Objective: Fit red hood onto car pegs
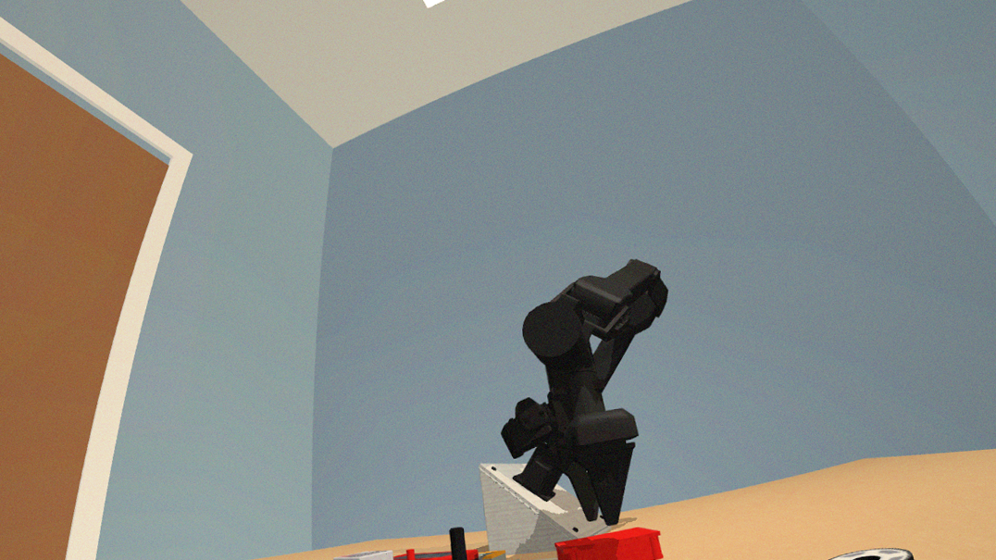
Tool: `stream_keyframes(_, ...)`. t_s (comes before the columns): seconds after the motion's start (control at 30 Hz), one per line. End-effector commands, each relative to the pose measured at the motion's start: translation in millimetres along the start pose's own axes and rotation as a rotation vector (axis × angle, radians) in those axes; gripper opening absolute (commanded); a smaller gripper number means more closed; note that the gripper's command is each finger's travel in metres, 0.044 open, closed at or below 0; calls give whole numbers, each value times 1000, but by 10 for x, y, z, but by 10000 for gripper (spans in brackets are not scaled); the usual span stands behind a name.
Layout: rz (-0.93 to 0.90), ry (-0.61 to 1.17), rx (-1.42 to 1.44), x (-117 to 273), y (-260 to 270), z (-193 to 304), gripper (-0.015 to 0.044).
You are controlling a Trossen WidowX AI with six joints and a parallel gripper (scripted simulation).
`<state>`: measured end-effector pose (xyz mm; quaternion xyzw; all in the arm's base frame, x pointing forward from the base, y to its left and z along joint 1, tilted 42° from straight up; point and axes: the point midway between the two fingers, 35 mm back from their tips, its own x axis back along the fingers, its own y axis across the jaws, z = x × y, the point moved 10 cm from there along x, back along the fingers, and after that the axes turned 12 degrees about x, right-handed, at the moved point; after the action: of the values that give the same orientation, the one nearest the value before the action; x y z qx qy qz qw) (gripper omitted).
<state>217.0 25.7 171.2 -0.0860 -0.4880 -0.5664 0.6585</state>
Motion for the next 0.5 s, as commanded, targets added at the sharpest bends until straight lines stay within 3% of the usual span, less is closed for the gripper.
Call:
stream_keyframes(0.0, 5, 2, -7, -46, -14, -1, 440)
stream_keyframes(0.47, 3, 3, -8, -135, -22, 8, 440)
